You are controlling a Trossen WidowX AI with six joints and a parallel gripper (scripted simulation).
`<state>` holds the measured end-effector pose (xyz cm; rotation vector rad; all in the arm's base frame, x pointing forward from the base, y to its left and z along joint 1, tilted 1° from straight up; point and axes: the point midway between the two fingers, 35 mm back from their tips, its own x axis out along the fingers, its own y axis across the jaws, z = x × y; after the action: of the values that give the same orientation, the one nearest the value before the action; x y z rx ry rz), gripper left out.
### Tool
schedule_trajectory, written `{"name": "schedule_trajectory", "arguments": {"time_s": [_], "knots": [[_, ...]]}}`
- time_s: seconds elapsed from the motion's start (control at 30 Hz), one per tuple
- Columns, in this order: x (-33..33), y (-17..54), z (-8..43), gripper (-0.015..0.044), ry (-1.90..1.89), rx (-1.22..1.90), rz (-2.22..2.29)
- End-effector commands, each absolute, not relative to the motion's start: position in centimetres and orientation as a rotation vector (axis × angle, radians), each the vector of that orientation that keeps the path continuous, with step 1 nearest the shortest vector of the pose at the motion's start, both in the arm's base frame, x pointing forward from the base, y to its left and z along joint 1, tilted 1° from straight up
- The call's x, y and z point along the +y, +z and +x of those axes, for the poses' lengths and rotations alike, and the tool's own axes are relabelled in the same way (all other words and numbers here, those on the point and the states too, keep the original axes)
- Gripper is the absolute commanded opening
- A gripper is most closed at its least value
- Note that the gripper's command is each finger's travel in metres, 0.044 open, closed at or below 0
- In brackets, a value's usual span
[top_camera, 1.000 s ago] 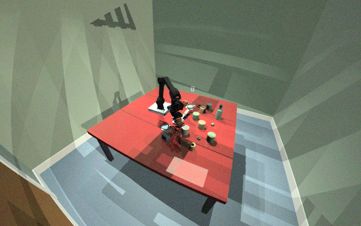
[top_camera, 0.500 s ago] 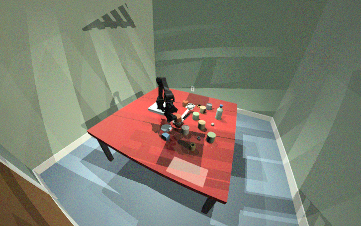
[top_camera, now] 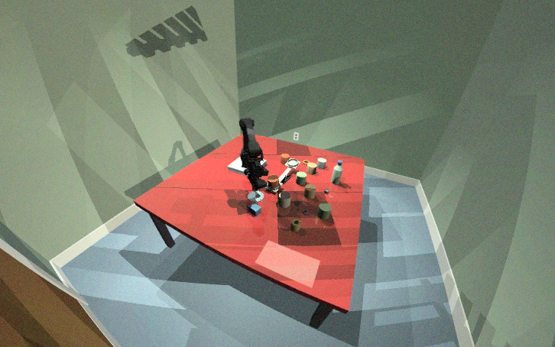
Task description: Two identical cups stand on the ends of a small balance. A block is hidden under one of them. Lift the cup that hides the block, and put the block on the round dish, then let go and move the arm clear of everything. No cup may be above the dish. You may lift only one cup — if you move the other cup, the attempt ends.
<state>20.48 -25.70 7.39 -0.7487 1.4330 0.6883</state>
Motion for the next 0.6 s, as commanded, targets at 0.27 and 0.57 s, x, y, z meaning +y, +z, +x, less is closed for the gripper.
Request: {"name": "schedule_trajectory", "arguments": {"time_s": [0.27,0.57], "knots": [[-25.7,4.4,20.5,0.0000,0.693,1.432,-0.752],[-25.8,3.1,20.5,0.0000,0.694,1.432,-0.752]]}}
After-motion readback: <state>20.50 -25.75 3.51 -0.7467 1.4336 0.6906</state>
